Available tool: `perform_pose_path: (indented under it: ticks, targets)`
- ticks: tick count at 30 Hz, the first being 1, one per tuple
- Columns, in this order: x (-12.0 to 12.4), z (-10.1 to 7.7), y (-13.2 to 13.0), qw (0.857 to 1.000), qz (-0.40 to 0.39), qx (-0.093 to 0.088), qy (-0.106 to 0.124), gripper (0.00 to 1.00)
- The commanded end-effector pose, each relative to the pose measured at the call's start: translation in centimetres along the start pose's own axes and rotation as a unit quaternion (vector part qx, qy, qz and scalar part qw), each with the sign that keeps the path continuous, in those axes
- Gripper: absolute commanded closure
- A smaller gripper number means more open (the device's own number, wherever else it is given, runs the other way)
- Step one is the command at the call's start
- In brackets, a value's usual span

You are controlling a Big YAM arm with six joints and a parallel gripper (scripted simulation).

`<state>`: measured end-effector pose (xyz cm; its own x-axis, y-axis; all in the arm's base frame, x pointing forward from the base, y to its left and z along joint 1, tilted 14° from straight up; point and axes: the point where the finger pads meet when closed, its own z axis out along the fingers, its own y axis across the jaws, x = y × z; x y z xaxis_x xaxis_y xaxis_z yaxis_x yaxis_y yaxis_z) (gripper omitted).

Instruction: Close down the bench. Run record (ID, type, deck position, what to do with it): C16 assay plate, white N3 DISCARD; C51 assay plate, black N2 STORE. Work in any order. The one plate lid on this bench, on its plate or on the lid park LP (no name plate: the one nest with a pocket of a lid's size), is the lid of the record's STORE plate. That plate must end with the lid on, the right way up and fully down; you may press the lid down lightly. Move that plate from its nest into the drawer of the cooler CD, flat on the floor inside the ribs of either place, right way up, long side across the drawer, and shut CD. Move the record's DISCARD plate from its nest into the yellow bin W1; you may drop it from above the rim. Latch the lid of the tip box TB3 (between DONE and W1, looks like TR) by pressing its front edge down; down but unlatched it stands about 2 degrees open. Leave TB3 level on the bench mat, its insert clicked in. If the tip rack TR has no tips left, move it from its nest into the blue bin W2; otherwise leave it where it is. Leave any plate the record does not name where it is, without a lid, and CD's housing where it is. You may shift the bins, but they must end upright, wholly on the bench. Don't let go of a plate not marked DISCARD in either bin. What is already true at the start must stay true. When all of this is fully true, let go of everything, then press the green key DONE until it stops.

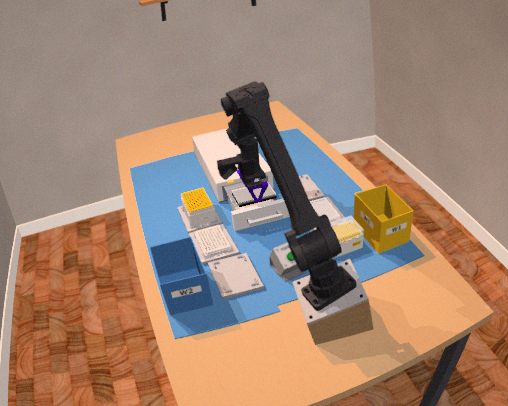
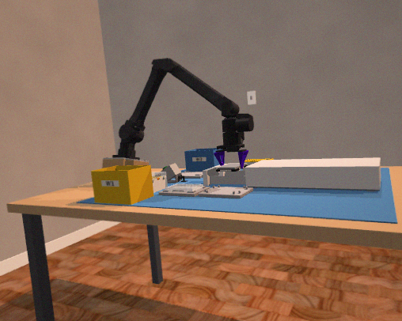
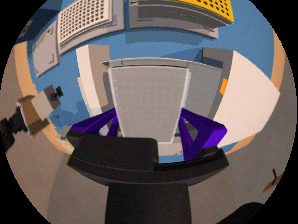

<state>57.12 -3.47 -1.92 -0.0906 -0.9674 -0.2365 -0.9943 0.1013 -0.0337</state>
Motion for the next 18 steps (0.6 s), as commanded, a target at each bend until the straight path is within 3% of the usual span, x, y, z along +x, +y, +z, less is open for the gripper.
perform_pose_path:
  ticks: [1, 5, 8, 11, 13, 14, 18]
  targets:
    - [-0.8, -0.6, -2.2, 1.0, -0.006, 0.023, 0.0, 1.0]
    - [-0.2, 0.7, -1.0, 1.0, 0.0, 0.011, 0.0, 1.0]
    - [-0.9, 0.2, -1.2, 1.0, -0.006, 0.019, 0.0, 1.0]
    - [-0.6, 1.4, -1.2, 1.0, -0.003, 0.012, 0.0, 1.0]
    - [-0.6, 1.4, -1.2, 1.0, -0.003, 0.012, 0.0, 1.0]
    - [0.1, 0.2, -1.1, 1.0, 0.002, 0.019, 0.0, 1.0]
    - [0.0, 2.2, -0.8, 1.0, 0.002, 0.009, 0.0, 1.0]
